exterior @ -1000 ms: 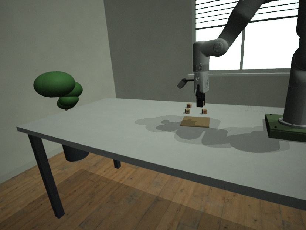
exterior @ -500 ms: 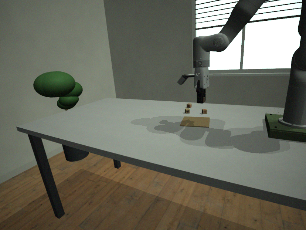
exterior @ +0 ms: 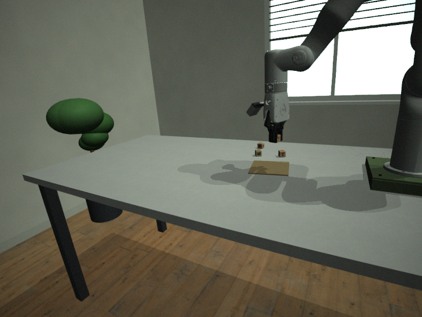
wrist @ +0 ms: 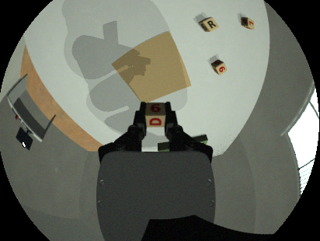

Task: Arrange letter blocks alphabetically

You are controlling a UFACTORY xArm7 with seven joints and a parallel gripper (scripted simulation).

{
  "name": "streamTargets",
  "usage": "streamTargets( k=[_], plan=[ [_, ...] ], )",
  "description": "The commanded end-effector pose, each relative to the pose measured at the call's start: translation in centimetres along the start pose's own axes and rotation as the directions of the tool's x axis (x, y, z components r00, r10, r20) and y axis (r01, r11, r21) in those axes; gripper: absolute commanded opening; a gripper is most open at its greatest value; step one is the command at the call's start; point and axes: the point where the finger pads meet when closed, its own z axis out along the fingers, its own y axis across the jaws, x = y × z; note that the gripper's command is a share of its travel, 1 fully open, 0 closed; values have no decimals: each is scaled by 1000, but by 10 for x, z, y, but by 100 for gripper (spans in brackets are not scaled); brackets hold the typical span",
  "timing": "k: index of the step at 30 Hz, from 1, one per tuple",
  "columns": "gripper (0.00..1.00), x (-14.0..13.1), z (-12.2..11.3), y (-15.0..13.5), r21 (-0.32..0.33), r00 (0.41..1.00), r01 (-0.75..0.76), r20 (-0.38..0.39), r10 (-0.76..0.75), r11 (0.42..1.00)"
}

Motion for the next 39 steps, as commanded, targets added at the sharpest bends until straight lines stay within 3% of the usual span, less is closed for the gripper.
streamTargets(
  k=[1, 9, 10, 16, 24, 26, 28, 39],
  plan=[
    [21, 2, -2, -5, -7, 990, -139, -8, 139, 990],
    [21, 3, -2, -11, -6, 952, -305, -9, 305, 952],
    [21, 4, -2, -13, -5, 926, -377, -9, 376, 926],
    [21, 5, -2, -19, -4, 854, -519, -10, 519, 854],
    [21, 6, -2, -27, -1, 715, -699, -11, 699, 715],
    [21, 6, -2, -27, -1, 715, -699, -11, 699, 715],
    [21, 6, -2, -30, 0, 639, -769, -10, 769, 639],
    [21, 7, -2, -40, 3, 389, -921, -10, 921, 389]
  ],
)
